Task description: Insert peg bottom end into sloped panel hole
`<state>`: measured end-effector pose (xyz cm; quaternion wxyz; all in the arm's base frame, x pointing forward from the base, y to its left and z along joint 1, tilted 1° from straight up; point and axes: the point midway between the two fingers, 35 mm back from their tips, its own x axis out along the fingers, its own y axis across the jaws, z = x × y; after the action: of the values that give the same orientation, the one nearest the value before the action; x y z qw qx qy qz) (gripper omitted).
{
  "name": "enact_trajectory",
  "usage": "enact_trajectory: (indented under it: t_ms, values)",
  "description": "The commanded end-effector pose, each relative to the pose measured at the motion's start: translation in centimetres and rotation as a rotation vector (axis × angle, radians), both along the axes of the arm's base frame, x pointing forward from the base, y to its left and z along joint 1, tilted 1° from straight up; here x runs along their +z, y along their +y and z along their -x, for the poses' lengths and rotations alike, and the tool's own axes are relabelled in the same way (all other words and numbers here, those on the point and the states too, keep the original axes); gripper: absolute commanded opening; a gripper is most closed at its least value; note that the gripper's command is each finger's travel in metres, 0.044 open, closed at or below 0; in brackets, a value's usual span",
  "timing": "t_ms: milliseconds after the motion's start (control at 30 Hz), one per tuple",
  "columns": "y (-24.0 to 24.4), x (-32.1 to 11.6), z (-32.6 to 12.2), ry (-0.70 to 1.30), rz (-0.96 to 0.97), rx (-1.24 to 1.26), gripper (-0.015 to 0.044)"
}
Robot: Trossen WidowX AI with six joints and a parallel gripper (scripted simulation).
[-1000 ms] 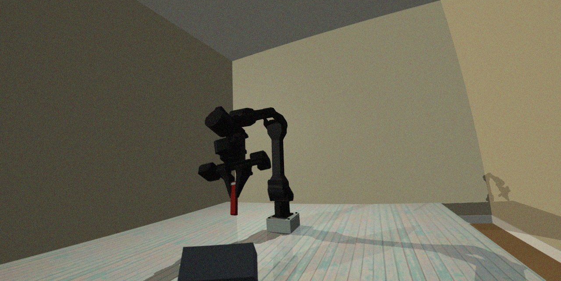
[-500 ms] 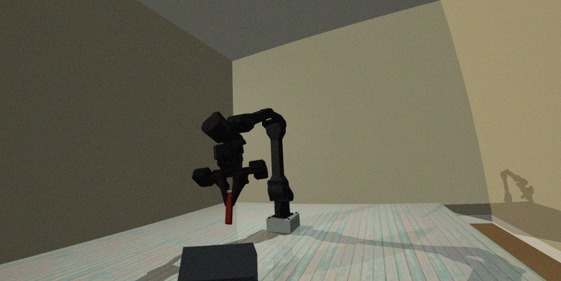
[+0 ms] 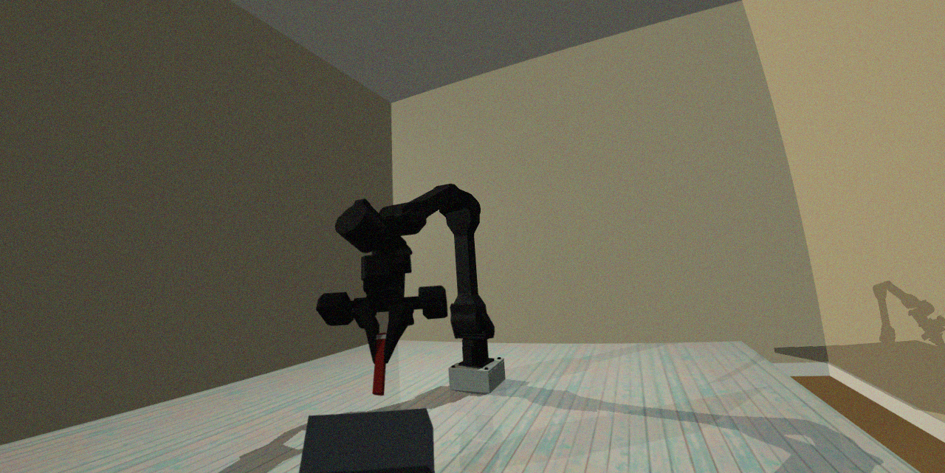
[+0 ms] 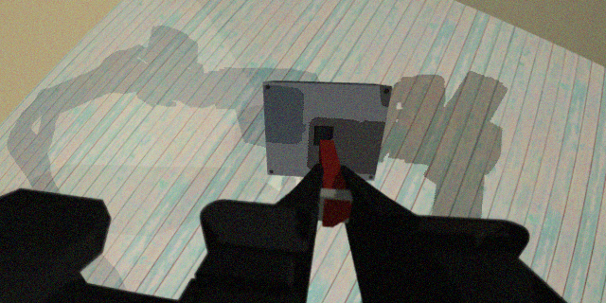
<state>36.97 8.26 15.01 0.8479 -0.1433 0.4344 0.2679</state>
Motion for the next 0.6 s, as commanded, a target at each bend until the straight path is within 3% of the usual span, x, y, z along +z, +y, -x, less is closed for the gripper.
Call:
enact_trajectory:
  t_ms: [0,567]
  values:
    - [0.1,-0.4,-0.1,-0.006,0.006,0.014,0.0000]
    - [0.8,-2.0,-1.1,-0.008,0.006,0.014,0.0000]
